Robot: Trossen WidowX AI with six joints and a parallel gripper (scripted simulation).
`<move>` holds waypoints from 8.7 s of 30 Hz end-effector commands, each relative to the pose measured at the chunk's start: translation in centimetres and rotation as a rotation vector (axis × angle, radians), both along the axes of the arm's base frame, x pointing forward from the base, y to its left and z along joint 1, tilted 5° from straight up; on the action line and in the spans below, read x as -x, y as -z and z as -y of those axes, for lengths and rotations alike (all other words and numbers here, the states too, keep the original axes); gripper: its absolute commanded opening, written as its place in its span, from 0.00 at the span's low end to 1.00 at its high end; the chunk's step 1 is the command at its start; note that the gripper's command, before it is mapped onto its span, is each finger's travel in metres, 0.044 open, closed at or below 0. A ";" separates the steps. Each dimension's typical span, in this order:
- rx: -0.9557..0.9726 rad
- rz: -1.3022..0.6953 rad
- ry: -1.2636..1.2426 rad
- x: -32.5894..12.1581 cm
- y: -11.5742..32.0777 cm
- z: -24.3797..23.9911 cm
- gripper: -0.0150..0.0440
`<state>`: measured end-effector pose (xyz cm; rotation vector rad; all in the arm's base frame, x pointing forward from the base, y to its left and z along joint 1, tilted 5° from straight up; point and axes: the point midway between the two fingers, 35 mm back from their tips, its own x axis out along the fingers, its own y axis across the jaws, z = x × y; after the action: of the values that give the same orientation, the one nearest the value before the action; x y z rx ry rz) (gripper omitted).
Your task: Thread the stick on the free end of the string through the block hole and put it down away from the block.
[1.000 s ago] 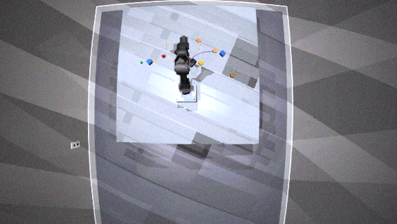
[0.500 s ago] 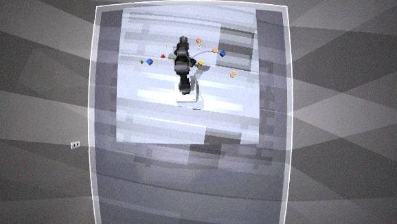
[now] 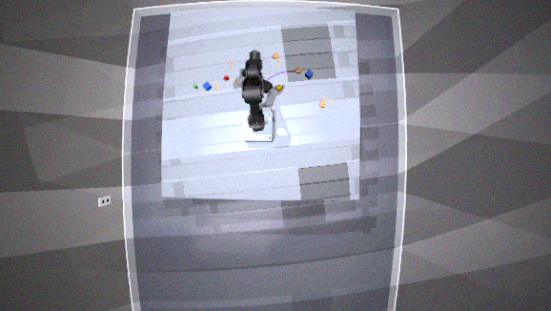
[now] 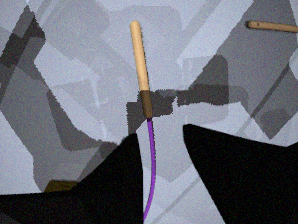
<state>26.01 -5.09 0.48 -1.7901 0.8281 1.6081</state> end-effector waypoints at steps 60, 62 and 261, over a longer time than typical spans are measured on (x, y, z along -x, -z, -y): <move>0.001 -0.002 0.000 -0.3 4.7 0.3 0.25; 0.001 -0.002 0.000 -0.3 4.4 0.3 0.25; -0.038 -0.243 1.190 -4.9 -9.2 6.7 0.25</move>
<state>30.82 -11.78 9.57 -0.7949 1.4924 1.0786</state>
